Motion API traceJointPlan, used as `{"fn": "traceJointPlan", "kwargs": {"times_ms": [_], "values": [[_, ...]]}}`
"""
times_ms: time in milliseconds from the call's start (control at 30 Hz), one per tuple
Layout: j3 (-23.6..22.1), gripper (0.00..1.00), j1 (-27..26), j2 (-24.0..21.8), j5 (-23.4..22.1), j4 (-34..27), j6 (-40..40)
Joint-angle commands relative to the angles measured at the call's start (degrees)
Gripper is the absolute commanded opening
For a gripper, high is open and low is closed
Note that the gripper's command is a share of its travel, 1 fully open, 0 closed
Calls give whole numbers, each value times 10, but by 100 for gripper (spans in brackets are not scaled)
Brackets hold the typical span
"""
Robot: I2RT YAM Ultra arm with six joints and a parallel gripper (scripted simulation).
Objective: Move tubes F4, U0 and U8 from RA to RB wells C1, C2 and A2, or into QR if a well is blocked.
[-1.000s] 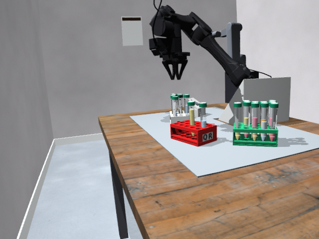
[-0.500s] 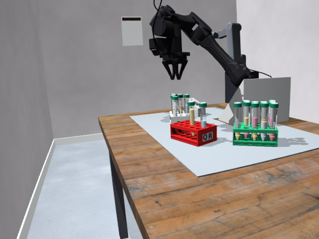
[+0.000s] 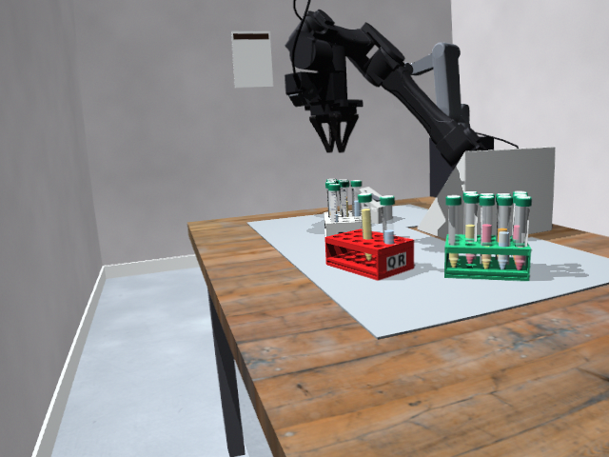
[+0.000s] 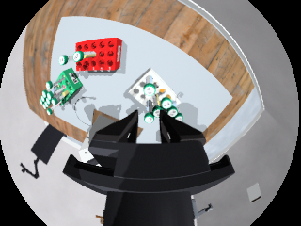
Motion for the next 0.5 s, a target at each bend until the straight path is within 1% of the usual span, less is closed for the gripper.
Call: {"fn": "traceJointPlan", "kwargs": {"times_ms": [0,33,267,333,367,433,467], "values": [[-20,30,30,14,-12,-7,-31],[-26,30,37,18,-15,7,-40],[-62,30,89,47,-39,35,-114],[-62,30,89,47,-39,35,-114],[-40,30,99,49,-44,41,-127],[-69,30,113,64,-52,47,-149],[-72,30,120,70,-55,50,-160]]}}
